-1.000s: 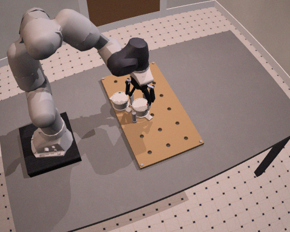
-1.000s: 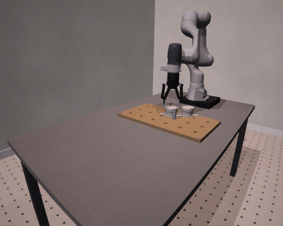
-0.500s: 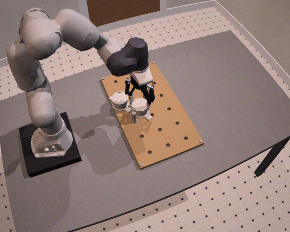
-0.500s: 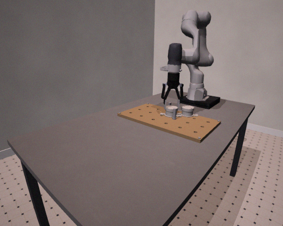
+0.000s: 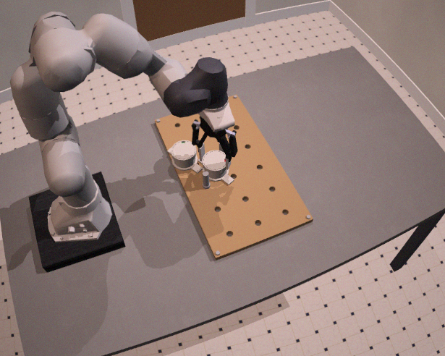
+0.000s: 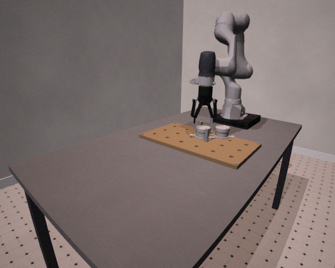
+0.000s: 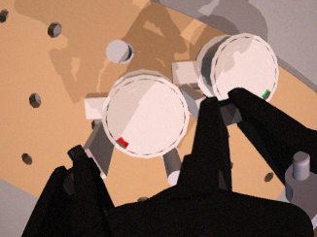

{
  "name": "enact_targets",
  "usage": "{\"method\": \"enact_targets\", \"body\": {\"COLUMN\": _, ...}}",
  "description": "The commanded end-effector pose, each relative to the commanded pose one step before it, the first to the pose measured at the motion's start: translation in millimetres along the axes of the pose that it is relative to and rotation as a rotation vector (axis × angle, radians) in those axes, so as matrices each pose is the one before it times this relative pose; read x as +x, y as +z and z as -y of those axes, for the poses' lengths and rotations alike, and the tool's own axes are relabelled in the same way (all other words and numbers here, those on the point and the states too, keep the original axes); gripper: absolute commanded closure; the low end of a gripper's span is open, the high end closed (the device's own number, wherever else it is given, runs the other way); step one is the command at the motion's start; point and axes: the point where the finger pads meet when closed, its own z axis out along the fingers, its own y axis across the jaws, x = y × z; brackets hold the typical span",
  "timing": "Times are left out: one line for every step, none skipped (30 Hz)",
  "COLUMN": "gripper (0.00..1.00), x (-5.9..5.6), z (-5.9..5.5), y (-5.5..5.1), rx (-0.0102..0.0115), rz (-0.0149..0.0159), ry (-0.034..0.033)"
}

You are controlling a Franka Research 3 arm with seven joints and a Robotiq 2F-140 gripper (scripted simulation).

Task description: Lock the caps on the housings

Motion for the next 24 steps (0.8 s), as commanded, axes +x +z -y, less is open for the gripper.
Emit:
{"method": "enact_targets", "body": {"gripper": 0.90, "x": -0.02, "z": -3.66, "y": 1.44, "rx": -0.00457, "rz": -0.00218, "ry": 0.00617}}
{"method": "enact_targets", "body": {"gripper": 0.90, "x": 0.00, "z": 0.00, "y": 0.00, "rx": 0.00000, "rz": 0.00000, "ry": 0.00000}}
{"method": "enact_targets", "body": {"gripper": 0.90, "x": 0.00, "z": 0.00, "y": 0.00, "rx": 0.00000, "rz": 0.00000, "ry": 0.00000}}
{"method": "enact_targets", "body": {"gripper": 0.90, "x": 0.00, "z": 0.00, "y": 0.00, "rx": 0.00000, "rz": 0.00000, "ry": 0.00000}}
{"method": "enact_targets", "body": {"gripper": 0.90, "x": 0.00, "z": 0.00, "y": 0.00, "rx": 0.00000, "rz": 0.00000, "ry": 0.00000}}
{"method": "enact_targets", "body": {"gripper": 0.90, "x": 0.00, "z": 0.00, "y": 0.00, "rx": 0.00000, "rz": 0.00000, "ry": 0.00000}}
{"method": "enact_targets", "body": {"gripper": 0.90, "x": 0.00, "z": 0.00, "y": 0.00, "rx": 0.00000, "rz": 0.00000, "ry": 0.00000}}
{"method": "enact_targets", "body": {"gripper": 0.90, "x": 0.00, "z": 0.00, "y": 0.00, "rx": 0.00000, "rz": 0.00000, "ry": 0.00000}}
{"method": "enact_targets", "body": {"gripper": 0.90, "x": 0.00, "z": 0.00, "y": 0.00, "rx": 0.00000, "rz": 0.00000, "ry": 0.00000}}
{"method": "enact_targets", "body": {"gripper": 0.90, "x": 0.00, "z": 0.00, "y": 0.00, "rx": 0.00000, "rz": 0.00000, "ry": 0.00000}}
{"method": "enact_targets", "body": {"gripper": 0.90, "x": 0.00, "z": 0.00, "y": 0.00, "rx": 0.00000, "rz": 0.00000, "ry": 0.00000}}
{"method": "enact_targets", "body": {"gripper": 0.90, "x": 0.00, "z": 0.00, "y": 0.00, "rx": 0.00000, "rz": 0.00000, "ry": 0.00000}}
{"method": "enact_targets", "body": {"gripper": 0.90, "x": 0.00, "z": 0.00, "y": 0.00, "rx": 0.00000, "rz": 0.00000, "ry": 0.00000}}
{"method": "enact_targets", "body": {"gripper": 0.90, "x": 0.00, "z": 0.00, "y": 0.00, "rx": 0.00000, "rz": 0.00000, "ry": 0.00000}}
{"method": "enact_targets", "body": {"gripper": 0.90, "x": 0.00, "z": 0.00, "y": 0.00, "rx": 0.00000, "rz": 0.00000, "ry": 0.00000}}
{"method": "enact_targets", "body": {"gripper": 0.90, "x": 0.00, "z": 0.00, "y": 0.00, "rx": 0.00000, "rz": 0.00000, "ry": 0.00000}}
{"method": "enact_targets", "body": {"gripper": 0.90, "x": 0.00, "z": 0.00, "y": 0.00, "rx": 0.00000, "rz": 0.00000, "ry": 0.00000}}
{"method": "enact_targets", "body": {"gripper": 0.90, "x": 0.00, "z": 0.00, "y": 0.00, "rx": 0.00000, "rz": 0.00000, "ry": 0.00000}}
{"method": "enact_targets", "body": {"gripper": 0.90, "x": 0.00, "z": 0.00, "y": 0.00, "rx": 0.00000, "rz": 0.00000, "ry": 0.00000}}
{"method": "enact_targets", "body": {"gripper": 0.22, "x": 0.00, "z": 0.00, "y": 0.00, "rx": 0.00000, "rz": 0.00000, "ry": 0.00000}}
{"method": "enact_targets", "body": {"gripper": 0.22, "x": 0.00, "z": 0.00, "y": 0.00, "rx": 0.00000, "rz": 0.00000, "ry": 0.00000}}
{"method": "enact_targets", "body": {"gripper": 0.22, "x": 0.00, "z": 0.00, "y": 0.00, "rx": 0.00000, "rz": 0.00000, "ry": 0.00000}}
{"method": "enact_targets", "body": {"gripper": 0.22, "x": 0.00, "z": 0.00, "y": 0.00, "rx": 0.00000, "rz": 0.00000, "ry": 0.00000}}
{"method": "enact_targets", "body": {"gripper": 0.22, "x": 0.00, "z": 0.00, "y": 0.00, "rx": 0.00000, "rz": 0.00000, "ry": 0.00000}}
